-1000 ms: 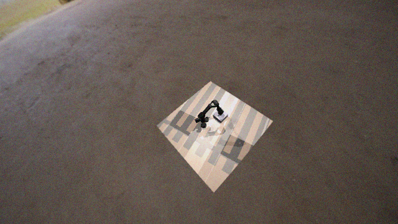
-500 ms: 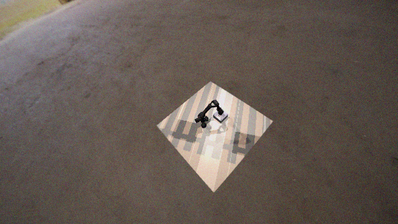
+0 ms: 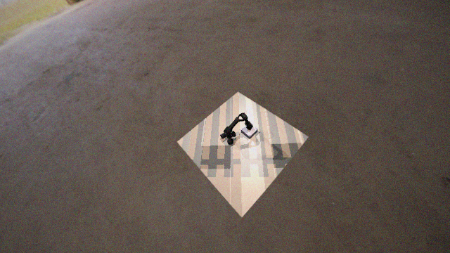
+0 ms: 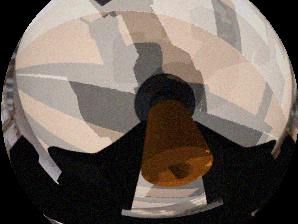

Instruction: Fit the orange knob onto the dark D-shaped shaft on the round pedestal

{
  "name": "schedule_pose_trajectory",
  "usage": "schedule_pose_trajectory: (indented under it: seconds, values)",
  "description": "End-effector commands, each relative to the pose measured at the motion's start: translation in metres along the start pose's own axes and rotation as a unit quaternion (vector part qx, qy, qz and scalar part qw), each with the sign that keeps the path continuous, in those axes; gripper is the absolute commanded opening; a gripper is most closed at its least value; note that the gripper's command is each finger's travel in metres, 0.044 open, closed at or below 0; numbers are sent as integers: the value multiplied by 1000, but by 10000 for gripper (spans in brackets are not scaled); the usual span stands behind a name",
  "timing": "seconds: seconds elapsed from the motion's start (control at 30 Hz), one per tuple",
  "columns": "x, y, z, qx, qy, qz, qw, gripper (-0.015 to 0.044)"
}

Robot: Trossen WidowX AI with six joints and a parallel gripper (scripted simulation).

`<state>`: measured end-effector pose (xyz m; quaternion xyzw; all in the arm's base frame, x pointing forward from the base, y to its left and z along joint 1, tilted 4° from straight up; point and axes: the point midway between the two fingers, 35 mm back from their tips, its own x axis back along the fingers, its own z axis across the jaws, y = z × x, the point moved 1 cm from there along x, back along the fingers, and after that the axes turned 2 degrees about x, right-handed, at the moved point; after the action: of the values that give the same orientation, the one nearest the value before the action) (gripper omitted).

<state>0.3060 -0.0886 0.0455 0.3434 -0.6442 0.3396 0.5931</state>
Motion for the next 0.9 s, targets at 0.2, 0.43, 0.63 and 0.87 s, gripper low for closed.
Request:
schedule_pose_trajectory:
  seconds: [0.2,0.43,0.63,0.87]
  values:
    - [4,-3,-1,3,-1,2,1000,0]
    - [5,-4,-1,-88,-2,2,996,0]
    - [4,-4,-1,-290,-2,2,957,0]
    - [2,-3,0,-513,-2,1,858,0]
